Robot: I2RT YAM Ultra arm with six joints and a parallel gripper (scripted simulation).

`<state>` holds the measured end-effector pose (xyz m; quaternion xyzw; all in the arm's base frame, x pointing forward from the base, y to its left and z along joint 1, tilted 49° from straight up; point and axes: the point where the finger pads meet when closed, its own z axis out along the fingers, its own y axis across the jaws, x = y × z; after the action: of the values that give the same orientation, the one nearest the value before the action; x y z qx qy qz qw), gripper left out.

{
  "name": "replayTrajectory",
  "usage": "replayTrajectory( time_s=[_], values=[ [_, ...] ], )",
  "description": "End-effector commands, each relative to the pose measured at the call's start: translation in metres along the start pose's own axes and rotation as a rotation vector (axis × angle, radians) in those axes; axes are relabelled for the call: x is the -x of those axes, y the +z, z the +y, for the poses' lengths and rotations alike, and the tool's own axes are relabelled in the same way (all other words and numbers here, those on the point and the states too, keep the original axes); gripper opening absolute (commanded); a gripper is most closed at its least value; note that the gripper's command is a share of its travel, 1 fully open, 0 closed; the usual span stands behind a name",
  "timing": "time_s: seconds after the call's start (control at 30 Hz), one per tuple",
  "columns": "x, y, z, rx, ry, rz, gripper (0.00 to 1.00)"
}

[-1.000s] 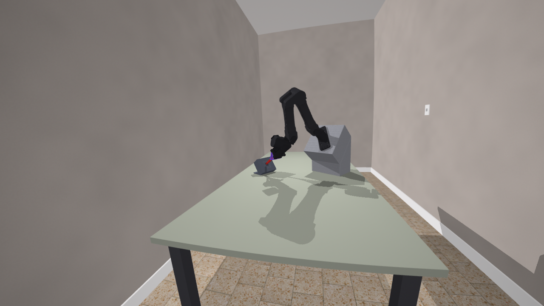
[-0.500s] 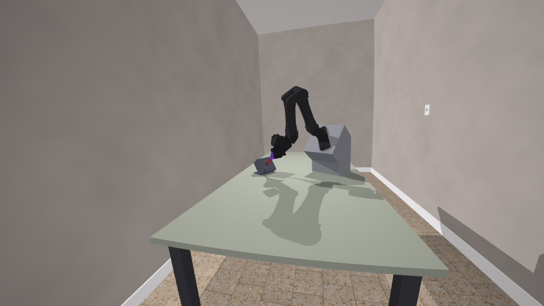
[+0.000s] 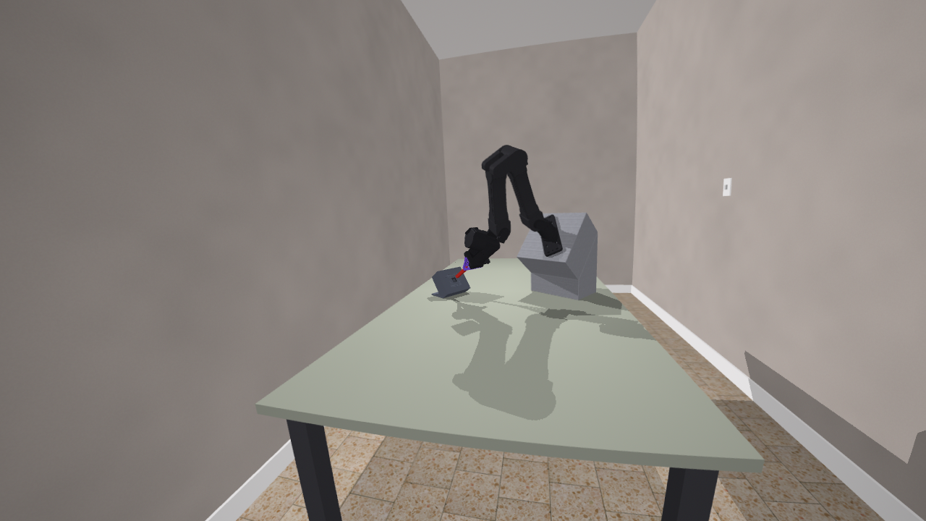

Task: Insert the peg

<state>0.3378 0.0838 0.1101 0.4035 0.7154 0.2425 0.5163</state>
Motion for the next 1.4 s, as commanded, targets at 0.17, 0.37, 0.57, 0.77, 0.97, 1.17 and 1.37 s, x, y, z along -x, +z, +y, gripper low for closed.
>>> replayTrajectory(
  time_s=[0.17, 0.37, 0.57, 0.77, 0.97, 1.17, 1.37],
  values=[
    [0.001, -0.004, -0.011, -0.025, -0.006, -0.015, 0.00],
    [0.001, 0.003, -0.011, -0.025, -0.006, -0.015, 0.00],
    [0.001, 0.008, -0.012, -0.025, -0.006, -0.015, 0.00],
    [0.003, 0.009, -0.006, -0.025, -0.006, -0.015, 0.00],
    [0.004, 0.010, 0.000, -0.025, -0.005, -0.015, 0.00],
    [0.004, 0.014, -0.001, -0.025, -0.005, -0.016, 0.00],
    [0.004, 0.021, -0.002, -0.025, -0.006, -0.016, 0.00]
  ],
)
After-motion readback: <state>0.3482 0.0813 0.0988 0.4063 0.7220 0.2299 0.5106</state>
